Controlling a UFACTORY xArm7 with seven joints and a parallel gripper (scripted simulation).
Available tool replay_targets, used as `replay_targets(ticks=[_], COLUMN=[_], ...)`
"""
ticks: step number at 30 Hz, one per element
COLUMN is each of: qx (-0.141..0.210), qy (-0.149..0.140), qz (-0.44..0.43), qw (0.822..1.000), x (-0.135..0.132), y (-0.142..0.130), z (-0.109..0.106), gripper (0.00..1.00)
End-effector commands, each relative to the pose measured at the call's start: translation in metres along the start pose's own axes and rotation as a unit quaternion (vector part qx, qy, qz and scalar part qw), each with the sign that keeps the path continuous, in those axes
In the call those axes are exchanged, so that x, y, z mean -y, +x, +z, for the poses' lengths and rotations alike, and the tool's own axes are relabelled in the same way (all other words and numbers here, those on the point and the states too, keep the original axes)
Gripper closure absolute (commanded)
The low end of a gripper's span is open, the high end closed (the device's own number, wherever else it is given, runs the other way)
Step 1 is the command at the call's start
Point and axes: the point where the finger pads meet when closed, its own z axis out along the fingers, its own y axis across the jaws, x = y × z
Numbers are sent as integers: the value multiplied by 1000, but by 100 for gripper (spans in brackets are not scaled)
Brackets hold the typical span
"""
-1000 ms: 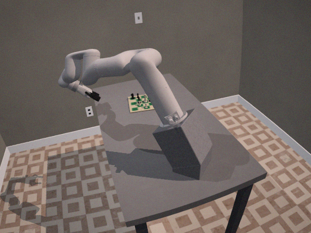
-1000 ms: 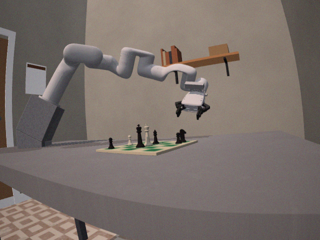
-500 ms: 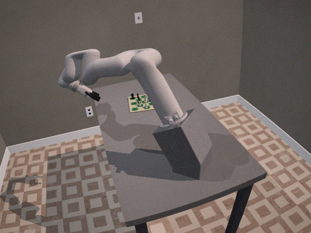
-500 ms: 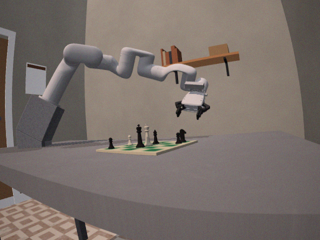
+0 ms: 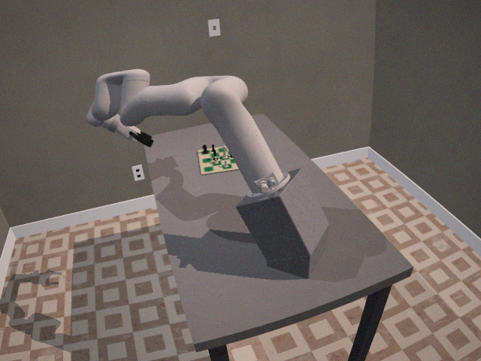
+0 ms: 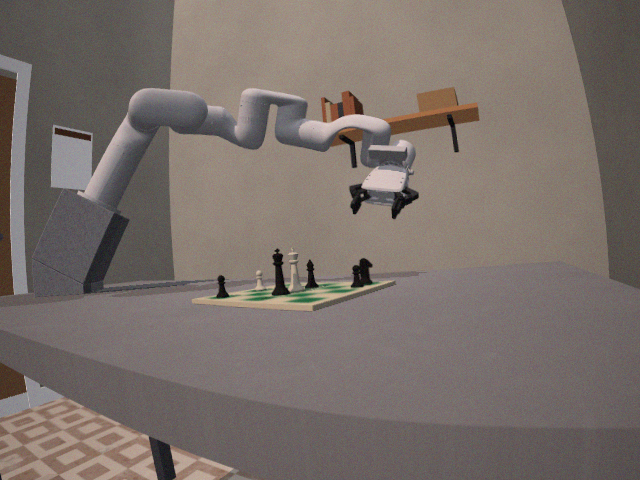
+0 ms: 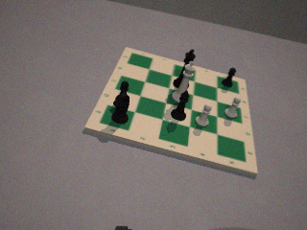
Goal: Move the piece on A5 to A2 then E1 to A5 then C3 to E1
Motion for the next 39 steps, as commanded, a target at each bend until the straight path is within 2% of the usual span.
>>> replay_targets(ticks=[1,5,13,15,18,19,20,21,22,23,24,26,27,30,31,32,33,36,37,39], qx=[1,1,7,24,76,76,101,101,127,127,155,155,184,184,212,212,239,239,263,263], qy=[5,5,1,-11,-46,-46,-62,-62,-80,-80,-99,-99,-119,-119,-138,-138,-158,-158,-176,-176], qz=[2,2,8,26,88,88,119,119,155,155,197,197,242,242,292,292,344,344,396,396], qw=[1000,1000,1000,999,992,992,986,986,976,976,963,963,945,945,922,922,894,894,862,862], x=[-5,-7,-6,-4,-2,-2,-2,-2,-2,-2,-4,-4,-6,-6,-10,-10,-15,-15,-22,-22], y=[23,33,34,40,58,58,67,67,77,77,87,87,99,99,111,111,124,124,138,138], z=[-21,-30,-26,-15,18,18,34,34,51,51,69,69,88,88,108,108,127,127,147,147], gripper=[0,0,0,0,0,0,0,0,0,0,0,0,0,0,0,0,0,0,0,0])
